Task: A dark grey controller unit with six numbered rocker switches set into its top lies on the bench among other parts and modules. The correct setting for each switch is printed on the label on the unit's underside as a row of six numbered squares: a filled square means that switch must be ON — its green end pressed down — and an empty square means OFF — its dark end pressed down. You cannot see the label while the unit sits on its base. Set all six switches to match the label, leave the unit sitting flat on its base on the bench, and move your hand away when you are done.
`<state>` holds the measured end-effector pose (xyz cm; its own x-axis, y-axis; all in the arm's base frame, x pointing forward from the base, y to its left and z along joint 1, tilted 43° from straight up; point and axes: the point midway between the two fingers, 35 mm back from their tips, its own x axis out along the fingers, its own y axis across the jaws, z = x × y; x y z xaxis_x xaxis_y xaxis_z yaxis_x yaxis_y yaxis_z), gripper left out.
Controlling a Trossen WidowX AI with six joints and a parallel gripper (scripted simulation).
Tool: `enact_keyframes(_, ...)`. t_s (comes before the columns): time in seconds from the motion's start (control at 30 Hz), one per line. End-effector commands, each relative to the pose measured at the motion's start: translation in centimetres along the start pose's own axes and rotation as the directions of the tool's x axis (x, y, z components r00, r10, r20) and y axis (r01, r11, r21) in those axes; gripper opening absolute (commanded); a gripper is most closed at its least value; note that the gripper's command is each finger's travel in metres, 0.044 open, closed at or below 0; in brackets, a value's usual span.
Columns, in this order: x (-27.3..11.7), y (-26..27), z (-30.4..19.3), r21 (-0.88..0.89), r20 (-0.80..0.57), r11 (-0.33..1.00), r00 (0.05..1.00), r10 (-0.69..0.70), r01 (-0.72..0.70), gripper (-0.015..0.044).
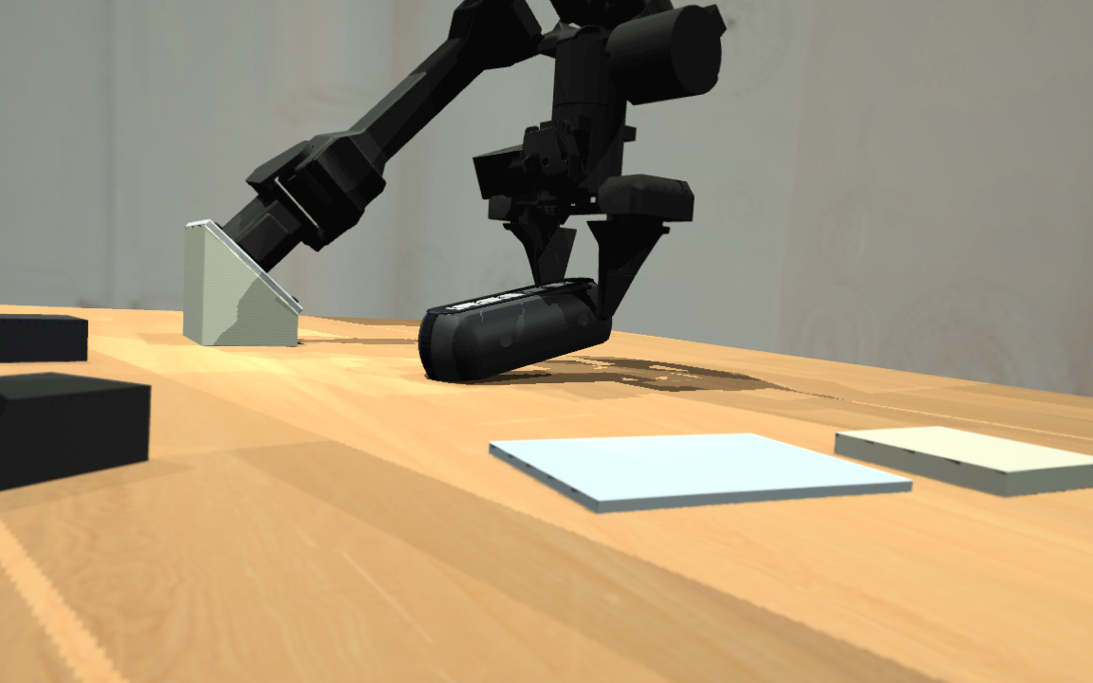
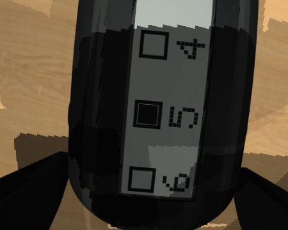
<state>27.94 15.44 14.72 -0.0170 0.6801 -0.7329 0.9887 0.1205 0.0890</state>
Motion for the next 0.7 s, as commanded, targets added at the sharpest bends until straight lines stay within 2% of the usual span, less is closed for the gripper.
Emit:
enact_keyframes(0.0, -0.5, 0.1, 0.3, 0.002, 0.002, 1.0, 1.0, 0.006, -0.006, 0.0336)
enact_keyframes(0.67, -1.8, 0.1, 1.1, 0.002, 0.004, 1.0, 1.0, 0.006, -0.006, 0.0336)
